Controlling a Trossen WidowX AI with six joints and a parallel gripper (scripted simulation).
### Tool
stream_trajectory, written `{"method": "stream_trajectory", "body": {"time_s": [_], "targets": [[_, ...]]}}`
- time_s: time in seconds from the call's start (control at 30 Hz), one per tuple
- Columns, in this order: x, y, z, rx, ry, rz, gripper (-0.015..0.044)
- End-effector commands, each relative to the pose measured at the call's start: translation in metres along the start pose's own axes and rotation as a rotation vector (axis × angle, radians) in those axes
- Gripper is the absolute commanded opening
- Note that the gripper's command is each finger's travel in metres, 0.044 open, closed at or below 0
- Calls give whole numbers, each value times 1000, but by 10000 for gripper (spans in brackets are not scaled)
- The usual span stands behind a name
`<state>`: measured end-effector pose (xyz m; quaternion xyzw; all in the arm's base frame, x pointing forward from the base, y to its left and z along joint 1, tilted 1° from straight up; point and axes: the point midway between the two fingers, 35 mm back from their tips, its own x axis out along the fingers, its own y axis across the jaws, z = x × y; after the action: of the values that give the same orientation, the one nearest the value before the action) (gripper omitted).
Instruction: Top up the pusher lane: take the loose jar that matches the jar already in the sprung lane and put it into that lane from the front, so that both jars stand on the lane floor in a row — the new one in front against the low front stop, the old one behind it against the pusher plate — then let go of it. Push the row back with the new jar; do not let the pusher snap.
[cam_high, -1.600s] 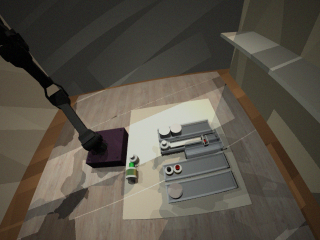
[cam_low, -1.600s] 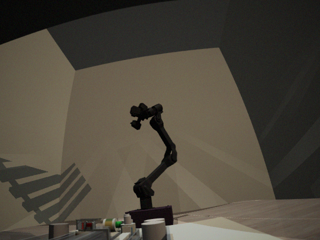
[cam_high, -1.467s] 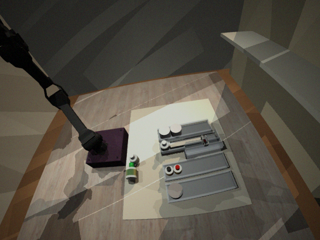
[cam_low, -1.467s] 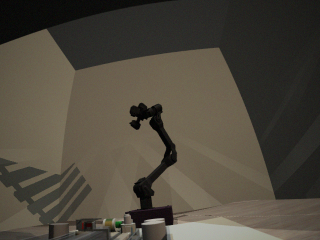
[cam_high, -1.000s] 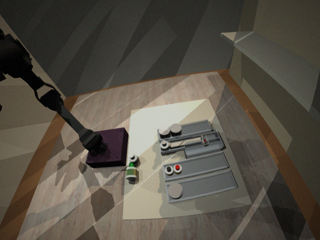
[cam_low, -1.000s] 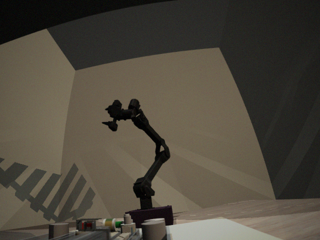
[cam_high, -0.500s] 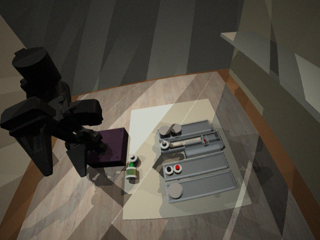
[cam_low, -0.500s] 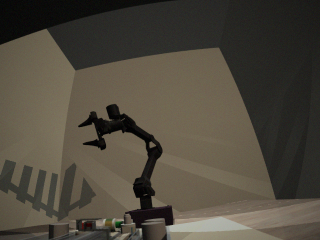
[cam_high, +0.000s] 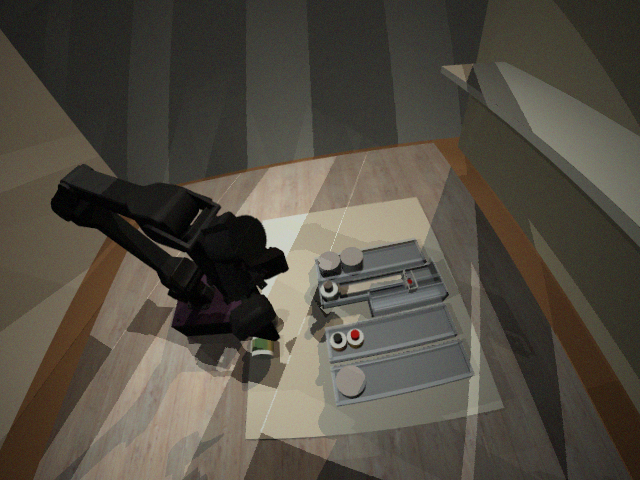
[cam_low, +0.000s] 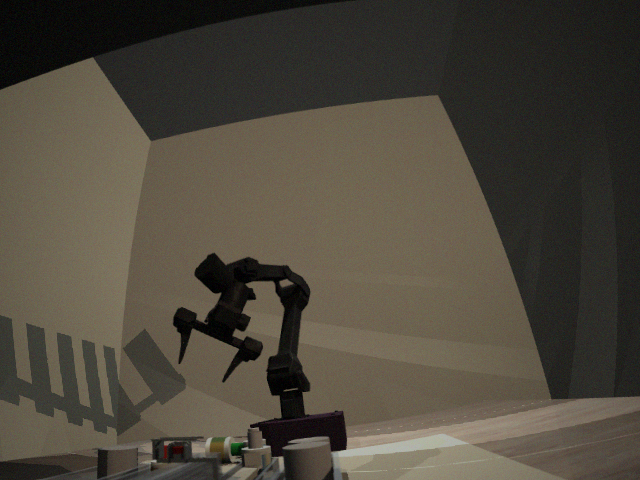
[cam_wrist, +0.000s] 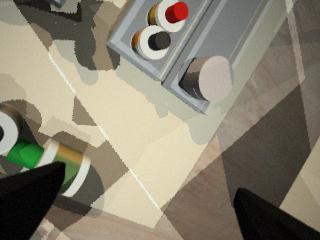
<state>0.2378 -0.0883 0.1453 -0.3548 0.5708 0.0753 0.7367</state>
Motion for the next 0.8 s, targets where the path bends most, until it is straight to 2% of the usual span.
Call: {"method": "stream_trajectory", "body": {"time_s": [0.0,0.13,0.43,0.57,0.77], "targets": [[25,68,-7,57,59,275,440],[30,106,-15,98,118,423,440],[30,106,-15,98,118,423,440],[52,116,-18,98,118,423,440],[57,120,-19,98,118,423,440]]}}
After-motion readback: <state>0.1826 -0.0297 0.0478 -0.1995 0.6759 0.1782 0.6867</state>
